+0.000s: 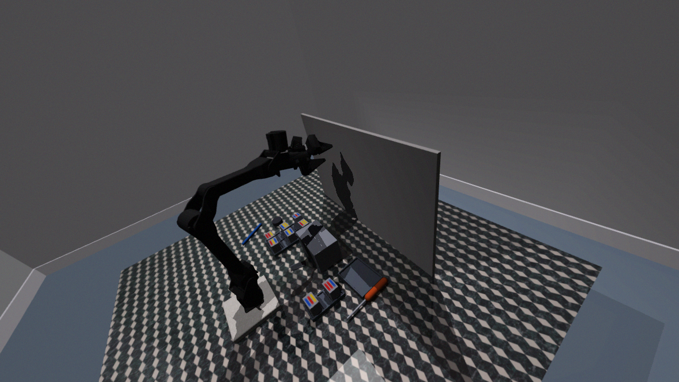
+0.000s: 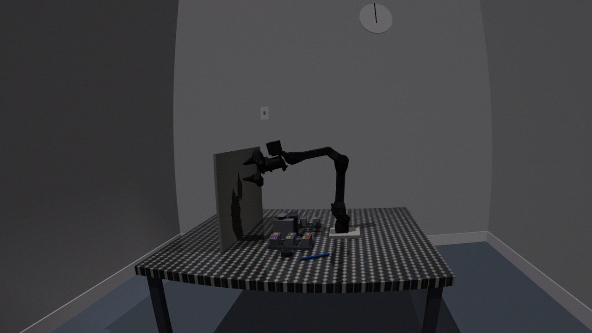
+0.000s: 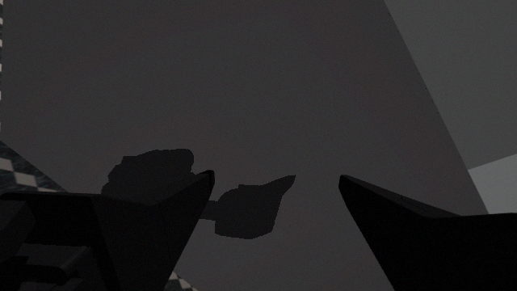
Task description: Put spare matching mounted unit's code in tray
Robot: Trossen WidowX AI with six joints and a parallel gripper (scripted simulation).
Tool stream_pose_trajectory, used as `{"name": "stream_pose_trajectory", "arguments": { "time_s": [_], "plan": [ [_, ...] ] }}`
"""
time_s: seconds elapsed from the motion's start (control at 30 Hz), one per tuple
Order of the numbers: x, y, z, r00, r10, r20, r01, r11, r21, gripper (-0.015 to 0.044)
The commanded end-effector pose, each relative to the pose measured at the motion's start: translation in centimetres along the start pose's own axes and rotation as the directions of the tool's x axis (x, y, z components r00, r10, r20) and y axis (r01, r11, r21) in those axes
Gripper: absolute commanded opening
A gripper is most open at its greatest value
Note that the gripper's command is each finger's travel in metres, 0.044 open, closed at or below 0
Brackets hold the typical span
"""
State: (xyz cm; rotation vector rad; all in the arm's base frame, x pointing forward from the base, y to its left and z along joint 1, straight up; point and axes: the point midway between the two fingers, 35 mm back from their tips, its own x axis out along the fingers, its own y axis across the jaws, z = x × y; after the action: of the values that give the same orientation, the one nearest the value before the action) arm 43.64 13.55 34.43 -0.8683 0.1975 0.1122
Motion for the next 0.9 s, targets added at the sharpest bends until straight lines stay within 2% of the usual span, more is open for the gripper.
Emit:
{"name": "stream_pose_trajectory", "arguments": {
  "time_s": [0.0, 0.2, 0.43, 0.87],
  "plan": [
    [1.4, 2.6, -7.9, 0.853, 0.385, -0.352, -0.245, 0.891, 0.381, 0.0440],
    [-0.5, 3.7, -12.0, 0.639, 0.575, -0.510, -0.232, 0.777, 0.586, 0.0440],
    [-3.9, 4.0, -15.9, 0.341, 0.725, -0.598, -0.043, 0.648, 0.761, 0.0440],
    [-4.1, 4.0, -16.0, 0.327, 0.731, -0.599, -0.032, 0.642, 0.766, 0.0440]
  ]
}}
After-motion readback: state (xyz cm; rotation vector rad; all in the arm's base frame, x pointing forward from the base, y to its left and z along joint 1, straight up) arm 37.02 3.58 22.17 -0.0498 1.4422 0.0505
